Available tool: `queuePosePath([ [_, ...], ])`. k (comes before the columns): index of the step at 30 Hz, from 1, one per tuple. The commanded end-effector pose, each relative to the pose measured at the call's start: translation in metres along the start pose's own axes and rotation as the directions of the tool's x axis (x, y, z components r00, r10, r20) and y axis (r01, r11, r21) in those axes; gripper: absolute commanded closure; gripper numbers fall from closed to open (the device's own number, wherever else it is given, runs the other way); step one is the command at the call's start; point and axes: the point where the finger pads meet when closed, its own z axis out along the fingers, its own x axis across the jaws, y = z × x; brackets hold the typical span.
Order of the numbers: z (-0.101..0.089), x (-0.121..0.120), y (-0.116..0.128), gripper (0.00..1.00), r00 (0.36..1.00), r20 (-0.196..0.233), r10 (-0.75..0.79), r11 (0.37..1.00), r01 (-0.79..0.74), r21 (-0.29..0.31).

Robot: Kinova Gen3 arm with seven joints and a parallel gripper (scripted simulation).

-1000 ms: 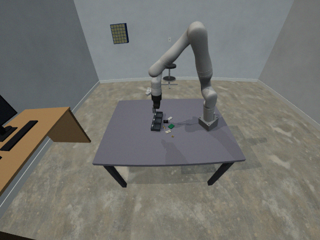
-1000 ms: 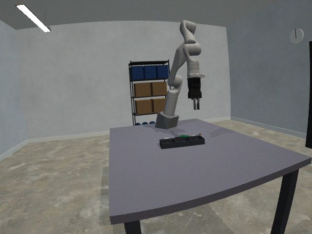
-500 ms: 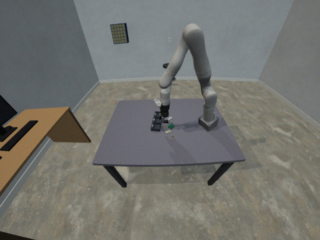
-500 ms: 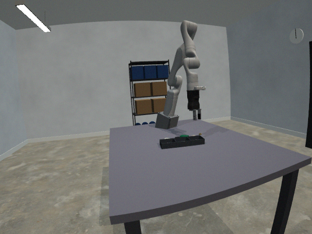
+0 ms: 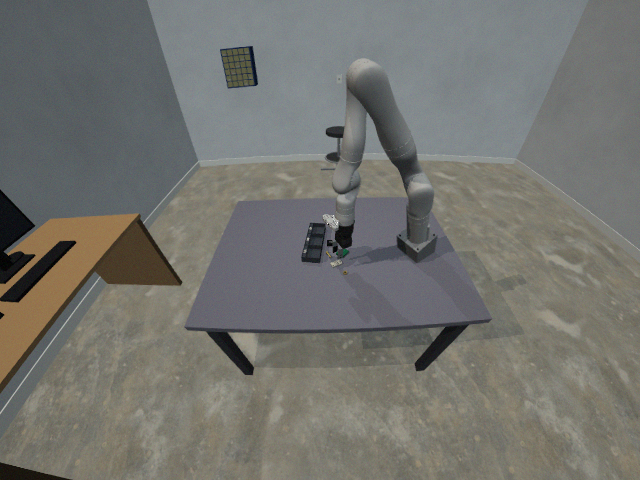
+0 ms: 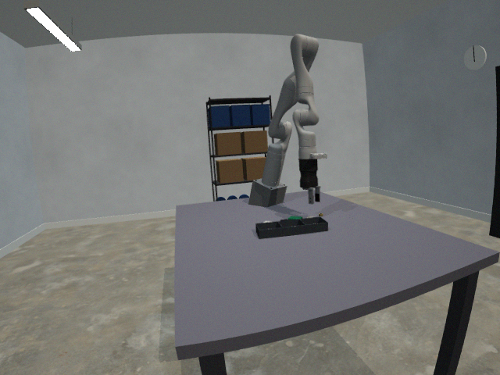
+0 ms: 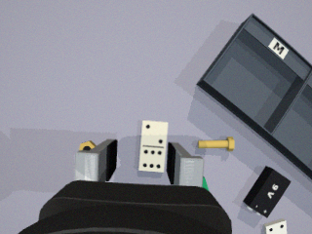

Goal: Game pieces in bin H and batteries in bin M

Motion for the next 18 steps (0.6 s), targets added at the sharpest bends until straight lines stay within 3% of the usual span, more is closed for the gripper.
queuePosePath([
  [1, 0.0011, 0.0122, 0.0064, 0.21, 0.999, -0.004, 0.031, 1.000, -0.031, 0.001],
  [18, 0.0012, 0.0115, 0.0027, 0.21, 0.999, -0.004, 0.031, 1.000, -0.031, 0.001],
])
